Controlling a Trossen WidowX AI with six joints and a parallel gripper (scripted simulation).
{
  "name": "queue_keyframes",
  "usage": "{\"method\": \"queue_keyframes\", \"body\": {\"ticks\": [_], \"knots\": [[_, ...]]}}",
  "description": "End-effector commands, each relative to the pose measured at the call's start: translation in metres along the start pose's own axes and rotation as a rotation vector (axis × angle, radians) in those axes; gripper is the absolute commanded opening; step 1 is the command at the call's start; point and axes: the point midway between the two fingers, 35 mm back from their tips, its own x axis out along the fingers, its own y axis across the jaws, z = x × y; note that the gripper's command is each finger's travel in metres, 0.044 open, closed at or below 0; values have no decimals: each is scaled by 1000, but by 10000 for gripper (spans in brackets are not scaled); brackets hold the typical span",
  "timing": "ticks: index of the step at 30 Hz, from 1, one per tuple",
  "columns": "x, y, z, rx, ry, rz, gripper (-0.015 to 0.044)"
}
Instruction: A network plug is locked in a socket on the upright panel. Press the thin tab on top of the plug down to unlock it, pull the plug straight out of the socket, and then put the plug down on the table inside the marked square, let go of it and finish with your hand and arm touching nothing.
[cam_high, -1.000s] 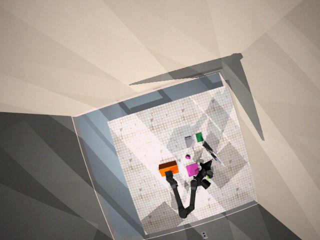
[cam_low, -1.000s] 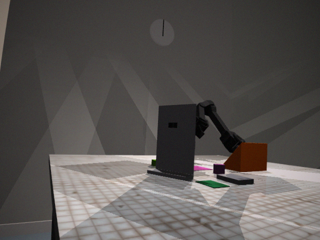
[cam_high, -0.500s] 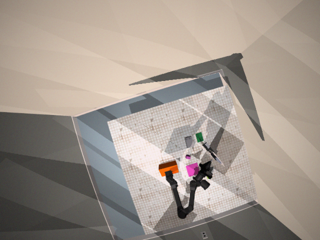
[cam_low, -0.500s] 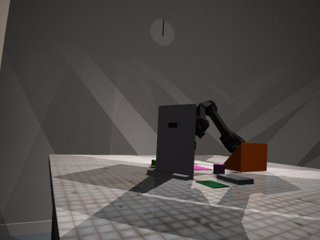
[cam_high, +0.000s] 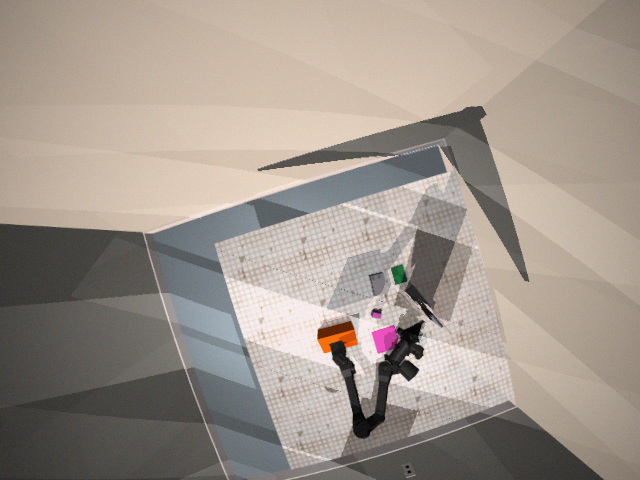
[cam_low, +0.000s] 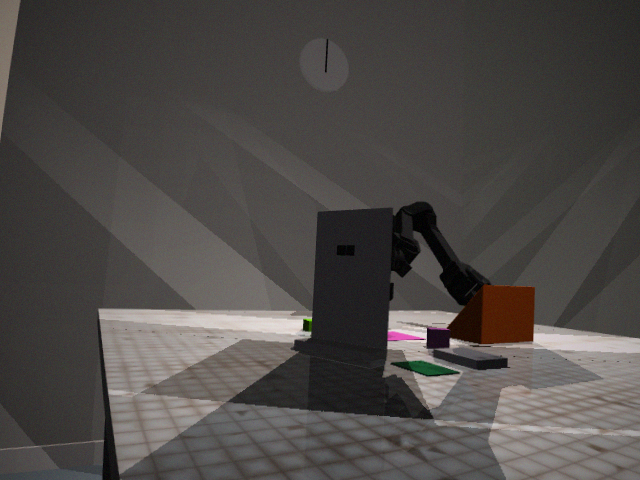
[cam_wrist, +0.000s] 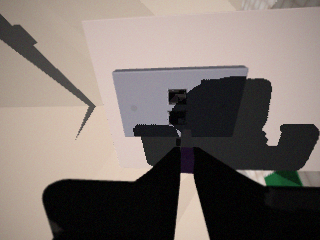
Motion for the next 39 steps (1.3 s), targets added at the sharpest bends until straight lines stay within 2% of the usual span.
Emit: {"method": "queue_keyframes", "body": {"ticks": [1,39], "knots": [[-3,1,-1,-5,2,3,0],[-20,1,-5,-5,2,3,0]]}}
